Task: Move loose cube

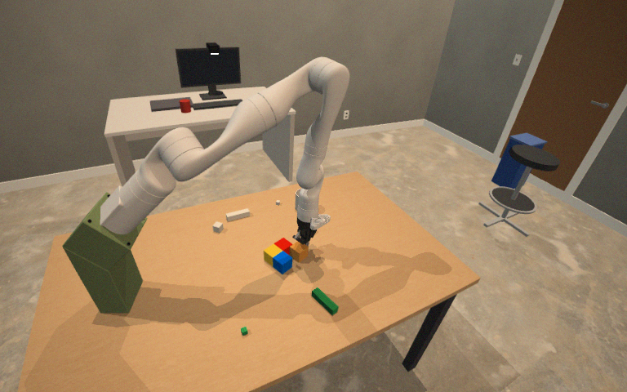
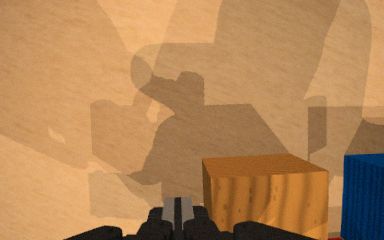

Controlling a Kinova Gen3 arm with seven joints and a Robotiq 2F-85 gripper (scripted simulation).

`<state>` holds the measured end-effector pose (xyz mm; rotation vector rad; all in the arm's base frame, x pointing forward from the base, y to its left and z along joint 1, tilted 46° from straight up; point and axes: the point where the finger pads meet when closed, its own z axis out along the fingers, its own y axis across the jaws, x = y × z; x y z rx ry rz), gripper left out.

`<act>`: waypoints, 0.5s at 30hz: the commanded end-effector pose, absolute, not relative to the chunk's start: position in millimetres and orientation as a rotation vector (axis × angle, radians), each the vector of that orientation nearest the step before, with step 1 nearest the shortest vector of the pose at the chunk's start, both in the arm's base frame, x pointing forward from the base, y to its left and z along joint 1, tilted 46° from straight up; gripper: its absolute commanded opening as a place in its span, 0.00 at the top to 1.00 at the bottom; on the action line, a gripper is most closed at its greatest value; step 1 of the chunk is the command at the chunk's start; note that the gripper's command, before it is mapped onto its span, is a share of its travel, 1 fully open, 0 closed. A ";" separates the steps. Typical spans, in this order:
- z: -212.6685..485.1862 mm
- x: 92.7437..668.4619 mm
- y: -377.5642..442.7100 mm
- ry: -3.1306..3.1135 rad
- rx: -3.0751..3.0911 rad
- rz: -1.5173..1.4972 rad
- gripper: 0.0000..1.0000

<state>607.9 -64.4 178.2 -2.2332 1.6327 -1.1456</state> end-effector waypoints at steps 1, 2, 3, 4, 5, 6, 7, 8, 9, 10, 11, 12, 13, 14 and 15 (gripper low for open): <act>178.7 605.8 -69.2 1.642 -2.224 -1.146 0.90; 178.7 605.8 -69.2 1.642 -2.224 -1.146 0.90; 178.3 605.3 -69.5 1.642 -2.225 -1.146 0.90; 177.9 604.7 -69.8 1.642 -2.225 -1.146 0.90; 177.6 604.2 -70.1 1.642 -2.225 -1.146 0.90; 177.2 603.7 -70.3 1.642 -2.224 -1.146 0.90; 176.9 603.2 -70.6 1.642 -2.224 -1.146 0.90; 176.5 602.7 -70.8 1.642 -2.224 -1.146 0.90; 176.1 602.1 -71.1 1.642 -2.224 -1.146 0.90; 175.7 601.6 -71.4 1.642 -2.224 -1.146 0.90; 175.4 601.0 -71.7 1.642 -2.225 -1.146 0.90; 175.0 600.5 -72.0 1.642 -2.224 -1.146 0.90; 174.7 600.0 -72.2 1.642 -2.224 -1.146 0.90; 174.3 599.5 -72.5 1.642 -2.224 -1.146 0.90; 174.0 599.0 -72.7 1.642 -2.224 -1.146 0.90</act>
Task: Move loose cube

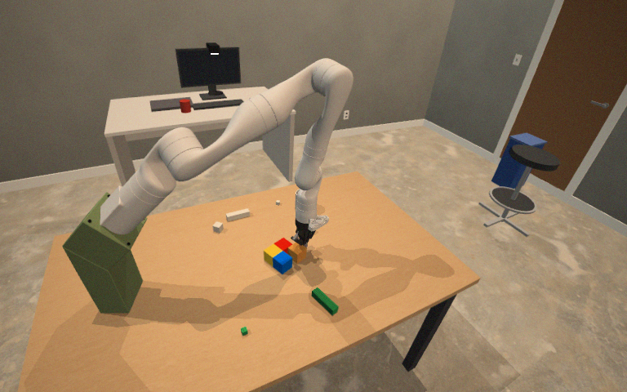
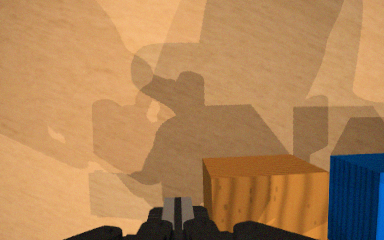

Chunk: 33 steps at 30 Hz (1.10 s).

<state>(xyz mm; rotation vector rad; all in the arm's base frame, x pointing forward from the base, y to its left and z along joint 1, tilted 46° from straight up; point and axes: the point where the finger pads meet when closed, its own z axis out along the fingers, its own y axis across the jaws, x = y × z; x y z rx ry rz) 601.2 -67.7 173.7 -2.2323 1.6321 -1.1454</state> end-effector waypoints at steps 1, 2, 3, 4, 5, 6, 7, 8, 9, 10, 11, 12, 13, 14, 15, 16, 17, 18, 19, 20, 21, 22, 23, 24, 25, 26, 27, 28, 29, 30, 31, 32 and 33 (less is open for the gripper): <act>173.6 598.5 -73.0 1.642 -2.224 -1.146 0.90; 173.3 598.0 -73.3 1.642 -2.224 -1.146 0.90; 173.3 598.0 -73.3 1.642 -2.224 -1.146 0.90; 173.3 598.0 -73.3 1.642 -2.224 -1.146 0.90; 172.9 597.5 -73.5 1.642 -2.224 -1.146 0.90; 172.6 597.0 -73.8 1.642 -2.224 -1.146 0.90; 172.3 596.6 -74.0 1.642 -2.224 -1.146 0.90; 172.0 596.2 -74.2 1.642 -2.224 -1.146 0.90; 171.7 595.7 -74.4 1.642 -2.224 -1.146 0.90; 171.4 595.3 -74.6 1.642 -2.224 -1.146 0.90; 171.1 594.9 -74.9 1.642 -2.224 -1.146 0.90; 170.8 594.4 -75.1 1.642 -2.224 -1.146 0.90; 170.5 594.0 -75.3 1.642 -2.224 -1.146 0.90; 170.2 593.6 -75.5 1.642 -2.224 -1.146 0.90; 169.9 593.2 -75.7 1.642 -2.224 -1.146 0.90; 169.7 592.9 -75.9 1.642 -2.224 -1.146 0.90; 169.5 592.6 -76.1 1.642 -2.224 -1.146 0.90; 169.2 592.2 -76.2 1.642 -2.224 -1.146 0.90; 169.0 591.9 -76.4 1.642 -2.224 -1.146 0.90; 169.0 591.9 -76.4 1.642 -2.224 -1.146 0.90; 169.0 591.9 -76.4 1.642 -2.224 -1.146 0.90; 168.8 591.6 -76.5 1.642 -2.224 -1.146 0.90; 168.6 591.3 -76.7 1.642 -2.224 -1.146 0.90; 168.4 591.0 -76.9 1.642 -2.224 -1.146 0.90; 168.2 590.7 -77.0 1.642 -2.224 -1.146 0.90; 168.0 590.5 -77.2 1.642 -2.224 -1.146 0.90; 167.8 590.2 -77.3 1.642 -2.224 -1.146 0.90; 167.7 590.0 -77.4 1.642 -2.224 -1.146 0.90; 167.5 589.8 -77.5 1.642 -2.224 -1.146 0.90; 167.4 589.6 -77.6 1.642 -2.224 -1.146 0.90; 167.3 589.4 -77.7 1.642 -2.224 -1.146 0.90; 167.2 589.3 -77.8 1.642 -2.224 -1.146 0.90; 167.1 589.1 -77.8 1.642 -2.224 -1.146 0.90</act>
